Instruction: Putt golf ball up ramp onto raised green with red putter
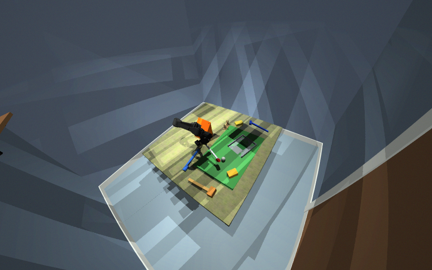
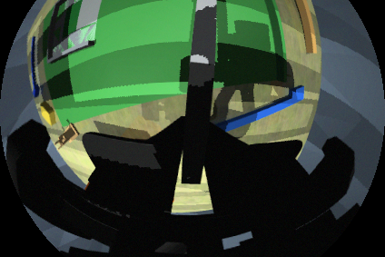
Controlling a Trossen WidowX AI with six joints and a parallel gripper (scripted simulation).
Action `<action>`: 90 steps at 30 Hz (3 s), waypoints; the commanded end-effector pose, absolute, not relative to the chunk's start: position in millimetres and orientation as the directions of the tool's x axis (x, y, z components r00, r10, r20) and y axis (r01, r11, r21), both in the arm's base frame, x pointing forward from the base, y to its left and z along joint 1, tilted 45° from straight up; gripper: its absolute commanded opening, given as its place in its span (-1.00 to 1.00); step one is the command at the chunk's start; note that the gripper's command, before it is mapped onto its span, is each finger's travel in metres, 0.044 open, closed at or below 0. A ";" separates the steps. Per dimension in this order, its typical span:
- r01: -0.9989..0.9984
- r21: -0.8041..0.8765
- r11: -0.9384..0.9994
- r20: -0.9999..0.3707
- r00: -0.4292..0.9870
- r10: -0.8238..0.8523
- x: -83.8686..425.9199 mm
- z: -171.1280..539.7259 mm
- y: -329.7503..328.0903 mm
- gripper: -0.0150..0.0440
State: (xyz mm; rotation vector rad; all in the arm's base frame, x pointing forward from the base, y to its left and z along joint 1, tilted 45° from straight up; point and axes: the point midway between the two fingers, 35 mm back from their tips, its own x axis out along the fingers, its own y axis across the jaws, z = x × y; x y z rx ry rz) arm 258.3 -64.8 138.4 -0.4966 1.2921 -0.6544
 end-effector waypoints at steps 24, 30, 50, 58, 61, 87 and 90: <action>0.163 -0.678 0.717 -0.702 0.143 -0.697 263.0 106.4 -97.9 -0.49; 0.169 -0.679 0.714 -0.701 0.139 -0.700 262.6 108.9 -97.9 -0.49; 0.163 -0.679 0.715 -0.701 0.144 -0.699 258.6 126.6 -120.3 -0.49; 0.161 -0.674 0.721 -0.709 0.136 -0.692 268.2 102.6 -97.4 -0.49; 0.161 -0.668 0.727 -0.714 0.137 -0.687 276.9 77.4 -70.0 -0.49; 0.162 -0.673 0.722 -0.708 0.142 -0.692 271.0 74.1 21.5 -0.49; 0.152 -0.679 0.718 -0.705 0.137 -0.696 270.6 67.3 16.0 -0.49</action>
